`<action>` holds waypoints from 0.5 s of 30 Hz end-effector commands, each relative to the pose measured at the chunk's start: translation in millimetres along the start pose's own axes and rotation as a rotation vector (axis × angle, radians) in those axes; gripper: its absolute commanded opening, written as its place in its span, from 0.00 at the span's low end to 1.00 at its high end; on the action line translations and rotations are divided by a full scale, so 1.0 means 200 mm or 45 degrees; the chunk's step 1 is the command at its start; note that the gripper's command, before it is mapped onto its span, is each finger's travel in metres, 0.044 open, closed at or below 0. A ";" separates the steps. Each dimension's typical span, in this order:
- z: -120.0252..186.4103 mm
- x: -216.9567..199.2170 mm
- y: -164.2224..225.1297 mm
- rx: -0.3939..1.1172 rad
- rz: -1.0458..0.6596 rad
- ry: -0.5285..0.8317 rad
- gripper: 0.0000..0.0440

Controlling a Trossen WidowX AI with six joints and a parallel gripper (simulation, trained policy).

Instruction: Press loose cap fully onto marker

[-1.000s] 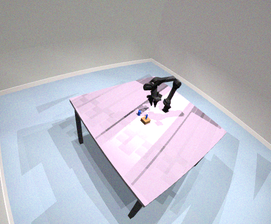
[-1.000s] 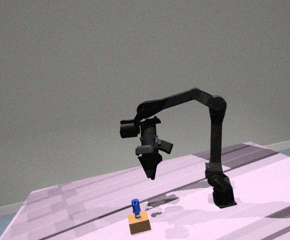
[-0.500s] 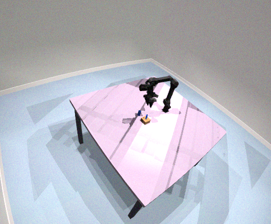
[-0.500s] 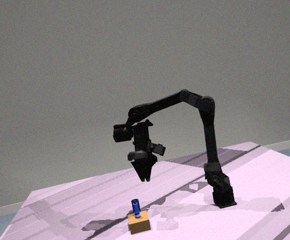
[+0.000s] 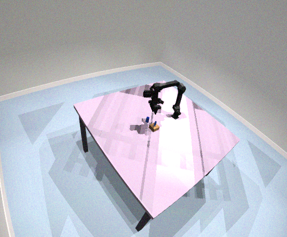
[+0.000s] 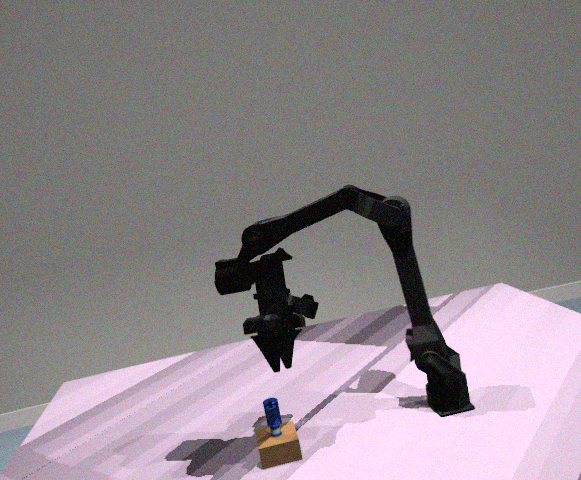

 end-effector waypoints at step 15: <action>-0.09 0.11 0.14 -0.052 -0.007 -0.122 0.70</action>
Point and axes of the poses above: the point midway between the two fingers, 35 mm back from their tips, its own z axis back along the fingers, its own x axis across the jaws, y = z × x, the point moved 5 cm from there along z, back along the fingers, and after that the axes turned 10 degrees about z, right-handed, at the moved point
